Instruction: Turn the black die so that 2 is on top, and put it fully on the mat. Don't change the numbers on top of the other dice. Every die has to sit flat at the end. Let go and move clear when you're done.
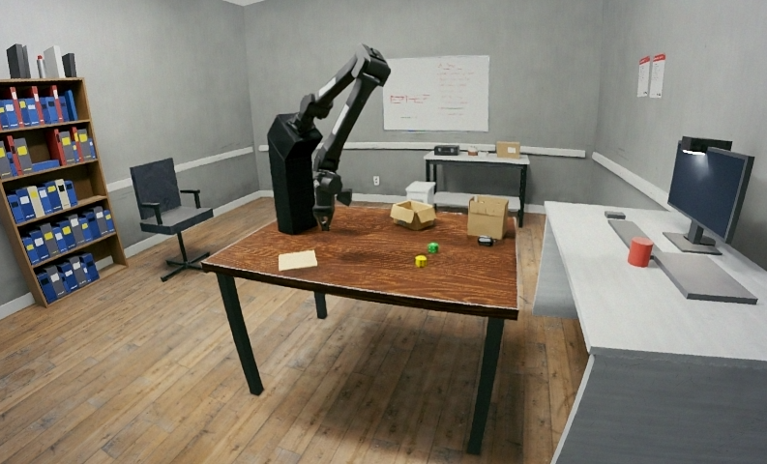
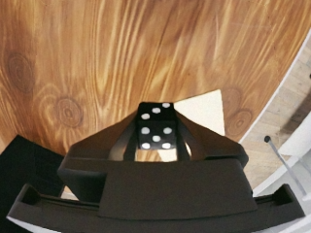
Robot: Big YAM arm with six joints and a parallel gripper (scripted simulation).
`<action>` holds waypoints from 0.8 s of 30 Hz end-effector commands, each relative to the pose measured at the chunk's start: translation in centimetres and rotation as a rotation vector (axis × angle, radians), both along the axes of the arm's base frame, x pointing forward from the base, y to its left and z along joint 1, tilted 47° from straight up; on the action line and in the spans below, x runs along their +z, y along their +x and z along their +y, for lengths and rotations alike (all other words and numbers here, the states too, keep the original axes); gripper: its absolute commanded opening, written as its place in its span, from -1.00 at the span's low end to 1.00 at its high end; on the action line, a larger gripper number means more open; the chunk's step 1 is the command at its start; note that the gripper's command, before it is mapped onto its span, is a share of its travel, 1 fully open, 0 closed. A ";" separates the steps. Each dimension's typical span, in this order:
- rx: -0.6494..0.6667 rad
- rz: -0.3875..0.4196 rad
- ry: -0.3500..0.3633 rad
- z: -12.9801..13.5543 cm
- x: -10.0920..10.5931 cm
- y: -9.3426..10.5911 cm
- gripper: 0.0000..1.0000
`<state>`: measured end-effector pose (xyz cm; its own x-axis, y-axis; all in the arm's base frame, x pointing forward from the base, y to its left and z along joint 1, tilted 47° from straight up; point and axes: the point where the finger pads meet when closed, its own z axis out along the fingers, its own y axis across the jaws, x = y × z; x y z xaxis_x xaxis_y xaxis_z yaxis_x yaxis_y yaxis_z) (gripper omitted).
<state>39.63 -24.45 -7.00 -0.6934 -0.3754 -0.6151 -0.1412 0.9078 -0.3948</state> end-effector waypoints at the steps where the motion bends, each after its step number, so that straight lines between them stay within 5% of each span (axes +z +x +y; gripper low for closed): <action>1: 0.020 0.021 -0.001 0.5 -0.3 -0.4 -0.49; 11: 0.014 0.016 0.001 0.5 -0.1 -0.6 -0.49; 19: -0.175 -0.019 0.187 -1.6 -1.4 -1.2 -0.49; 22: -0.185 -0.021 0.197 -1.7 -1.4 -1.2 -0.49; 24: -0.264 -0.035 0.279 -2.0 -1.8 -1.8 -0.49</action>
<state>39.00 -26.16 -7.87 -0.7131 -0.1629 -0.6819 0.0113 0.9699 -0.2434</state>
